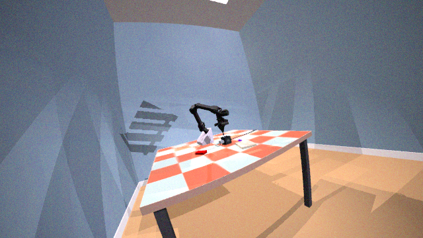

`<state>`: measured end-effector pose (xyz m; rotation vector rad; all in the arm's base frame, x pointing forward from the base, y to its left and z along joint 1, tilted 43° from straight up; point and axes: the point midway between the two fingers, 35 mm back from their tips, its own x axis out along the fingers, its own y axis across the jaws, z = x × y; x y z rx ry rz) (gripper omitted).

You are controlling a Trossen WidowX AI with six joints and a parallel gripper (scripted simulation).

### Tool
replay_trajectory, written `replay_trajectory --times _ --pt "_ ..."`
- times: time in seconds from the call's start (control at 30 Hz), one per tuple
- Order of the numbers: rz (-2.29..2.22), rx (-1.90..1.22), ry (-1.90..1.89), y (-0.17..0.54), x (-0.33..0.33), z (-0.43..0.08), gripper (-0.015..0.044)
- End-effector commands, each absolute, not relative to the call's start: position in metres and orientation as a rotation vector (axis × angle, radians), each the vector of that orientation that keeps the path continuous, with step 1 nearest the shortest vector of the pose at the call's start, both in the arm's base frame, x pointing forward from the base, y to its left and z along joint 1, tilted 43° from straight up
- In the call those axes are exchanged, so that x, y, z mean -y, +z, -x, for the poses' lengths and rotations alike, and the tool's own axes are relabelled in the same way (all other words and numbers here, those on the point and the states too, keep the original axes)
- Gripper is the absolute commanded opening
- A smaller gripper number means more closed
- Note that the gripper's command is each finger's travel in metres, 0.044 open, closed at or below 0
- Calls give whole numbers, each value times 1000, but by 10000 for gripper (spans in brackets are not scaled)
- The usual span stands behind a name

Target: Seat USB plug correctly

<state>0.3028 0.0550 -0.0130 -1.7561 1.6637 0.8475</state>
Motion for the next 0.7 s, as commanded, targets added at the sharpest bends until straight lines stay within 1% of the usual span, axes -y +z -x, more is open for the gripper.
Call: replay_trajectory --times 0.0,0.67 --pt "1753 -1661 859 -14 -55 -302 0" --pt "1747 -1651 874 -17 -54 -302 0"
